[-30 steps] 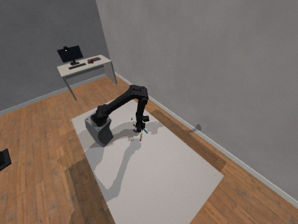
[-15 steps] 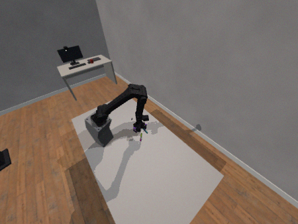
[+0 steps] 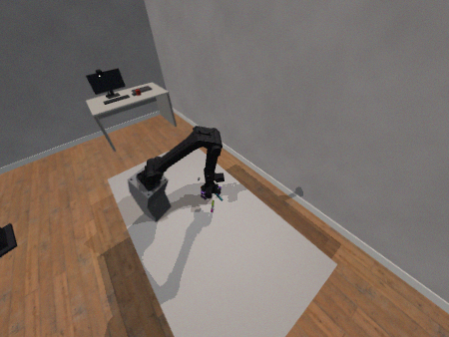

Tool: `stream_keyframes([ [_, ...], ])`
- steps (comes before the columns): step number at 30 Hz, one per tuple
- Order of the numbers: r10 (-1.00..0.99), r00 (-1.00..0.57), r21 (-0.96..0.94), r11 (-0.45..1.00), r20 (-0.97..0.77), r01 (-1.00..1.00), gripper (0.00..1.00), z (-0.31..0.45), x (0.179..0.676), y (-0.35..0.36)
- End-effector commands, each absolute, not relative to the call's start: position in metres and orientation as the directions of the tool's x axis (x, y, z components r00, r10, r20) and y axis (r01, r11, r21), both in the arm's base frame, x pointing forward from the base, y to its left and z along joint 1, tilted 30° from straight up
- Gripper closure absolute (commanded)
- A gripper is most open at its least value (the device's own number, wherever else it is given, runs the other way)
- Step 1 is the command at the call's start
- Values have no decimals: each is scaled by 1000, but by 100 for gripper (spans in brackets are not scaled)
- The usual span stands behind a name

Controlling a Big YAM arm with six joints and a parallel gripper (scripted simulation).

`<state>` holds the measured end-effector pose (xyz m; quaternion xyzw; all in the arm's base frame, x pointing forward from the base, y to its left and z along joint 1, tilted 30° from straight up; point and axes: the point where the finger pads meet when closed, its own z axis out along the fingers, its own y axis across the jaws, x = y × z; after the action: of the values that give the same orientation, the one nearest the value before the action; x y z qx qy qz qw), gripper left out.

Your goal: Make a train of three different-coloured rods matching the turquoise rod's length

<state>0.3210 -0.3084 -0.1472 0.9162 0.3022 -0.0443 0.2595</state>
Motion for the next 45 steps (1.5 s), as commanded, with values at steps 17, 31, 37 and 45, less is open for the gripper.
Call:
stream_keyframes([
  [17,536,811,456,-676,-236,579,0,-91,321,-274],
  [31,531,811,433,-689,-245,581,0,-66,313,-255],
  [37,535,808,433,-685,-247,586,0,-66,313,-255],
  [45,535,808,433,-685,-247,586,0,-66,313,-255],
])
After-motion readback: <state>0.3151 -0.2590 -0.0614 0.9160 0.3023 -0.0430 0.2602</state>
